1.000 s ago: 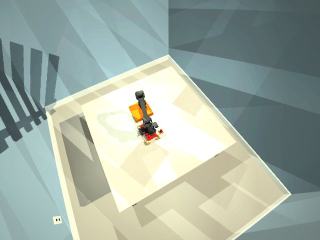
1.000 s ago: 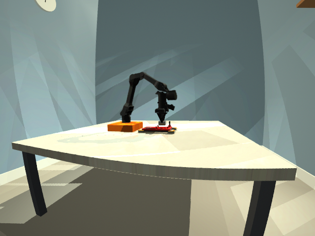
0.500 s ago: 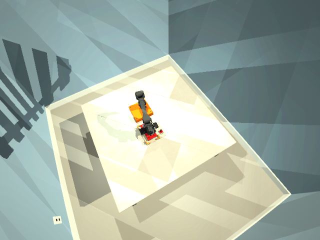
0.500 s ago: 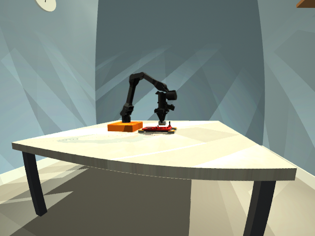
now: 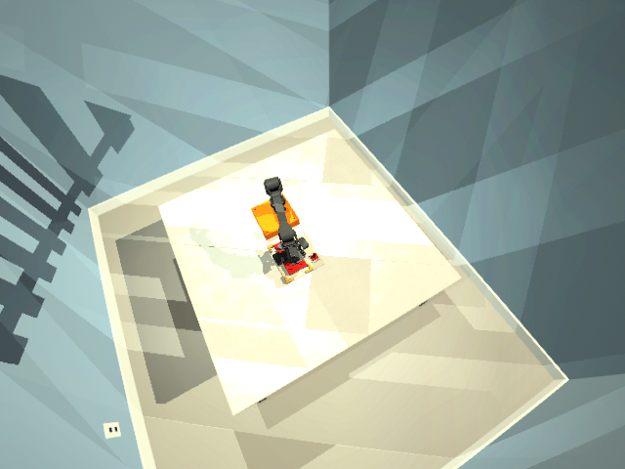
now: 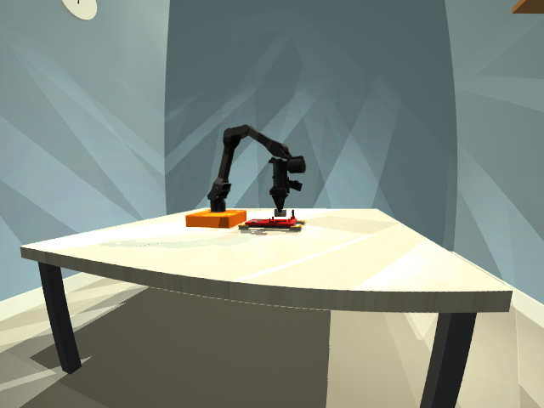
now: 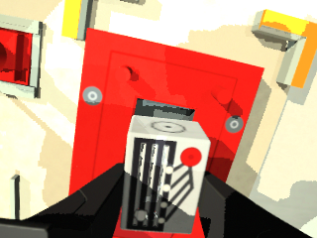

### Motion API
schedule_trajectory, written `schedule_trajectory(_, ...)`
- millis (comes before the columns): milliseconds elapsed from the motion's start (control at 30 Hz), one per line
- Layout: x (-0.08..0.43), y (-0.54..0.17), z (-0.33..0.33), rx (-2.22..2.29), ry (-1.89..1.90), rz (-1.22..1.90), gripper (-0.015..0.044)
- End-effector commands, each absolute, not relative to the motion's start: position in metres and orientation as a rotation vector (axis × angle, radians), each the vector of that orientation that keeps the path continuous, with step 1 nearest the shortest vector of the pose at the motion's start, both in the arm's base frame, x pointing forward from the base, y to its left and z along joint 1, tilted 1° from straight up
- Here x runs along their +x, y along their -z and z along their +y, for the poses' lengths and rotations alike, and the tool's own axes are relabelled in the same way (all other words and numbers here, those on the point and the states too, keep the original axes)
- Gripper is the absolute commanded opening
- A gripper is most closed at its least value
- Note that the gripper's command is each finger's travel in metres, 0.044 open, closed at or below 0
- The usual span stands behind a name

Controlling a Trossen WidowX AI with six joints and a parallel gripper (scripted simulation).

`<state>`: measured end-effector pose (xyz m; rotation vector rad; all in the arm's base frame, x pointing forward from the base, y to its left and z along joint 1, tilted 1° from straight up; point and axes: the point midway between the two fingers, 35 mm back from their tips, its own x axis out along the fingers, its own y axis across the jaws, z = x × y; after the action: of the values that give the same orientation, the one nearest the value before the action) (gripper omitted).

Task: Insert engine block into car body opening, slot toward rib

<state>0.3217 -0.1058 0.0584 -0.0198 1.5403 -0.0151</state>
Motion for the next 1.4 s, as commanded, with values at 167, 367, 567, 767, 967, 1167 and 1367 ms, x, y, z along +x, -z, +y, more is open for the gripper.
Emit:
schedule_trajectory(167,0.3223,-0.0587,-0.1055,0.068,0.098,1.535,0.0158)
schedule_trajectory(367,0.3223,-0.0588,-0.1055,0.186,0.212,1.526,0.0158)
schedule_trajectory(567,0.3223,-0.0588,-0.1055,0.153,0.179,1.529,0.0158)
schedule_trajectory(767,0.3223,-0.0588,-0.1055,0.013,0.044,1.537,0.0158)
schedule_trajectory(967,0.3222,-0.0589,-0.1056,-0.084,-0.049,1.538,0.0158)
schedule_trajectory(1167,0.3222,-0.0589,-0.1056,-0.004,0.027,1.537,0.0158)
schedule_trajectory(1367,0.3222,-0.0589,-0.1054,0.136,0.163,1.531,0.0158)
